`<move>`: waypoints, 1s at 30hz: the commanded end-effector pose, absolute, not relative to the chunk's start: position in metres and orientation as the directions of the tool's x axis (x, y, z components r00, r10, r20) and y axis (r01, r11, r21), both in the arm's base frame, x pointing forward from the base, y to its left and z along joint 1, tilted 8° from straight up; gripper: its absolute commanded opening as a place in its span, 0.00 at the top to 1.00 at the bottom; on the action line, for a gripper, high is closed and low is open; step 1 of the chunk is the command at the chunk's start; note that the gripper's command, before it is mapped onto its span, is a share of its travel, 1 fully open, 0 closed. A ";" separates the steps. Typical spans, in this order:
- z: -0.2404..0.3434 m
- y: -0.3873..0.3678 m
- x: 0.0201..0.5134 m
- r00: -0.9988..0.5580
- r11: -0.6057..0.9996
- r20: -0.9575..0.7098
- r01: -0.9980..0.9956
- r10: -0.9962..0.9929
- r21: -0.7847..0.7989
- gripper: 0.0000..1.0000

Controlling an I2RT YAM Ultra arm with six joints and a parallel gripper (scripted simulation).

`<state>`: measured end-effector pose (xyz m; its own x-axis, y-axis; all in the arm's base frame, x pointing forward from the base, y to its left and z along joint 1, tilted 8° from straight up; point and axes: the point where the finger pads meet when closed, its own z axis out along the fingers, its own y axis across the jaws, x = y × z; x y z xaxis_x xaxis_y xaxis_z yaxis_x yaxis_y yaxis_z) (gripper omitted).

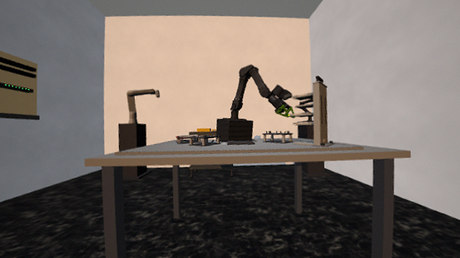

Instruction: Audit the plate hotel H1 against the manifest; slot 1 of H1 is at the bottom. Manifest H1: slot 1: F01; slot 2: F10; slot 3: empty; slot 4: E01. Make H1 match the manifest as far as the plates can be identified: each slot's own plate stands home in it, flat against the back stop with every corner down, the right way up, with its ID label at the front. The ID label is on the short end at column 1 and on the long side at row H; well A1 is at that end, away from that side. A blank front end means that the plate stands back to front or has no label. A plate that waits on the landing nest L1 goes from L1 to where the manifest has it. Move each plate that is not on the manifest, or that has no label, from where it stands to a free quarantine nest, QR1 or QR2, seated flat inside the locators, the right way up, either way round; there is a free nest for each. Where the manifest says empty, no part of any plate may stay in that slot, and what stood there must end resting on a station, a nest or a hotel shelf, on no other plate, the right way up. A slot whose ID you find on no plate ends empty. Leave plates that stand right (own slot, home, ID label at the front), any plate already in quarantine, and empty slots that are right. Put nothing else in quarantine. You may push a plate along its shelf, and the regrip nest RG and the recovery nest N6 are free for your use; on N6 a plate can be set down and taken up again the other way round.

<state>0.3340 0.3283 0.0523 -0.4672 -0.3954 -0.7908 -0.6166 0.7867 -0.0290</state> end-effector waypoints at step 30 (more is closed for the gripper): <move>0.057 0.331 0.336 -0.458 0.786 -0.800 -0.617 -0.387 -0.026 0.00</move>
